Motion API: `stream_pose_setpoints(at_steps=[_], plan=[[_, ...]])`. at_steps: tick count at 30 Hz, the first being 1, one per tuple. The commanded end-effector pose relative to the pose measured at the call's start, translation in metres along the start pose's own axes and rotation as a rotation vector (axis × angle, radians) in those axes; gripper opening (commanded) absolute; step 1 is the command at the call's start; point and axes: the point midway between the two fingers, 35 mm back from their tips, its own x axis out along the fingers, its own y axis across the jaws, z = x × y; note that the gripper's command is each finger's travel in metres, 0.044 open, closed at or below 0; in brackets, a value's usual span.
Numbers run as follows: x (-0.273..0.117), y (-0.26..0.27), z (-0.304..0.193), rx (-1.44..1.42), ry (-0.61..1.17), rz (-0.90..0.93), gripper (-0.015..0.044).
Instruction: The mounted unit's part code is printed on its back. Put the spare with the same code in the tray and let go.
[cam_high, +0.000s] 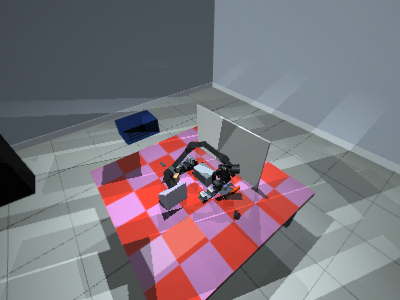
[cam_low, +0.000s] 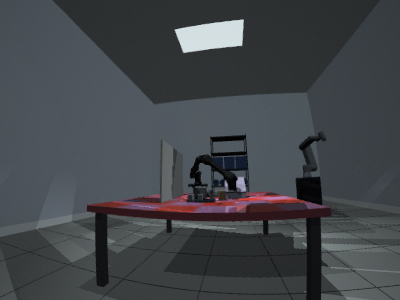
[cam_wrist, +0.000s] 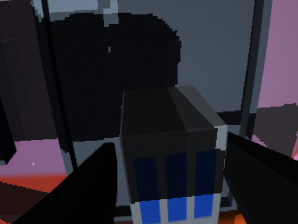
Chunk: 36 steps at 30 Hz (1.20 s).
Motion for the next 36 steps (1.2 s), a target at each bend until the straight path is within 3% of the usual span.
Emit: stream_pose_setpoints(at_steps=[1,6,8,14,36], plan=[[0.000,0.000,0.000,-0.001,0.000,0.000,0.0315],[0.000,0.000,0.000,-0.001,0.000,0.000,0.0440],[-0.012,-0.002,-0.001,0.000,0.001,0.000,0.0440],[-0.105,0.001,0.000,0.006,-0.003,0.001,0.0440],[-0.109,-0.001,-0.003,0.009,0.010,-0.028,0.0440]])
